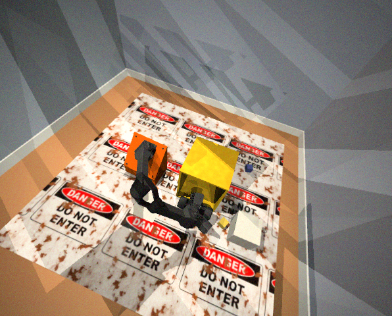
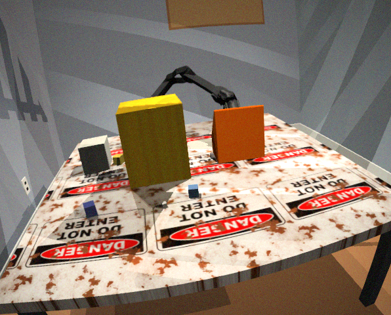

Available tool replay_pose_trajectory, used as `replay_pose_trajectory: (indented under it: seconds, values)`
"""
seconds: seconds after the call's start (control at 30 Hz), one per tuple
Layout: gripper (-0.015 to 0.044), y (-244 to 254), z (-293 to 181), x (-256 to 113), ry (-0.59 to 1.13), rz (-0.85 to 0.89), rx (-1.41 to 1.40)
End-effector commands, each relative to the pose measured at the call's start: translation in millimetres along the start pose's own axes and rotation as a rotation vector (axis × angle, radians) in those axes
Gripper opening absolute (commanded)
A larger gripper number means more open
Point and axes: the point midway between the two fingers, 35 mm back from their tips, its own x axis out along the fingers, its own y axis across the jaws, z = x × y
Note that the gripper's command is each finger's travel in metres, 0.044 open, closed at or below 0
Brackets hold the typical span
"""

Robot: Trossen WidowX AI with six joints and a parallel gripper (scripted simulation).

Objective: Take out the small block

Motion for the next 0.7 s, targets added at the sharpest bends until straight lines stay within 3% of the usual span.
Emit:
replay_pose_trajectory:
  seconds: [0.0, 0.63, 0.67]
  values:
    - [0.0000, -0.1, -6.5, -5.5, 0.002, -0.002, -0.002]
    - [0.0000, 3.0, -28.3, -22.0, 0.005, -0.002, -0.001]
    - [0.0026, 2.8, -27.4, -23.3, 0.005, -0.002, -0.001]
